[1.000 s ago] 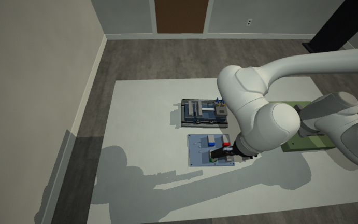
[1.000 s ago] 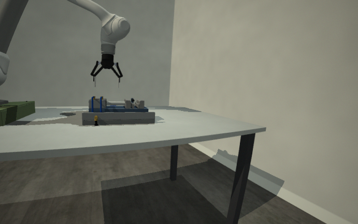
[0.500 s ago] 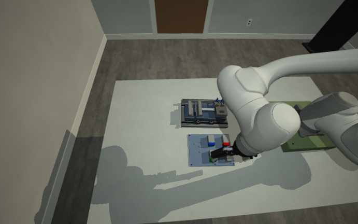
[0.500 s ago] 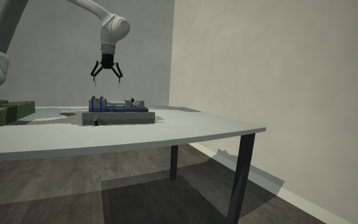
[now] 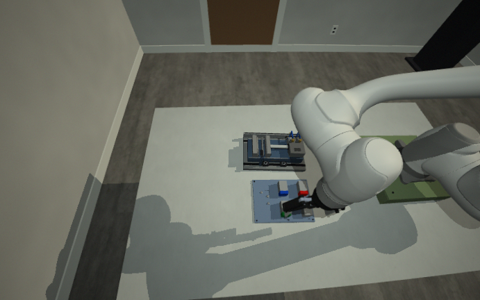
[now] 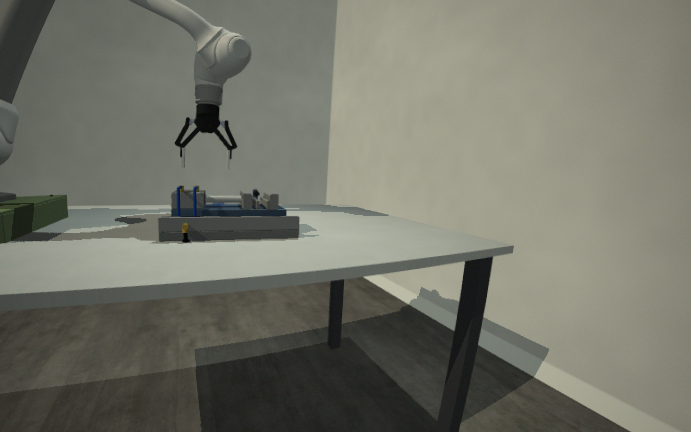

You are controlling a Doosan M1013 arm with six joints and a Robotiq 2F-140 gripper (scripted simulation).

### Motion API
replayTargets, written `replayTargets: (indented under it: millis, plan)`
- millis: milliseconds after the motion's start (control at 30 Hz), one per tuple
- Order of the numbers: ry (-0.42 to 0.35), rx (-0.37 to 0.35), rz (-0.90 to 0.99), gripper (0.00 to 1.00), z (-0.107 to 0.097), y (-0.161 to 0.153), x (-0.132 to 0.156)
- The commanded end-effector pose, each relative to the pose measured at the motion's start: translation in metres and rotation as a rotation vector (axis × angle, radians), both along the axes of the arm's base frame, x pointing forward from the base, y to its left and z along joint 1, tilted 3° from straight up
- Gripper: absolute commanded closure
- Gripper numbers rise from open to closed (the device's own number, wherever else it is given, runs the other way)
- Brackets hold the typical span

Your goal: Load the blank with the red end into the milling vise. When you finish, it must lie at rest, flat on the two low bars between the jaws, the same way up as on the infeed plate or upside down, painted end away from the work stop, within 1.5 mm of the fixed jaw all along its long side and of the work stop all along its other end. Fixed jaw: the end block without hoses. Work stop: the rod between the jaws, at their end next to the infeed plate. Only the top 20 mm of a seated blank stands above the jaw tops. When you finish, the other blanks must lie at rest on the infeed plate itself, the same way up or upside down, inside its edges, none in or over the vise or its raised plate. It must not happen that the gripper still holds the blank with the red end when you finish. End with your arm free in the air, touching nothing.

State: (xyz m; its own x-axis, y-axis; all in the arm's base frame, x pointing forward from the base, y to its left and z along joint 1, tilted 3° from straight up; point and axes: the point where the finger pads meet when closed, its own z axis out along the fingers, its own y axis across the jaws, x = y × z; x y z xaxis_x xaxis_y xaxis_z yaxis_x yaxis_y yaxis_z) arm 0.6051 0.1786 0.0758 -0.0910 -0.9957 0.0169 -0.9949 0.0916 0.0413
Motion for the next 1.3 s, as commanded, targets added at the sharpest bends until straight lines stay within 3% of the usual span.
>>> replayTargets:
  millis: [0,533,1267]
  plan:
    - [0.0,0.0,0.0,0.0,0.0,0.0,0.0]
    - [0.0,0.0,0.0,0.0,0.0,0.0,0.0]
    - [0.0,0.0,0.0,0.0,0.058,-0.031,-0.001]
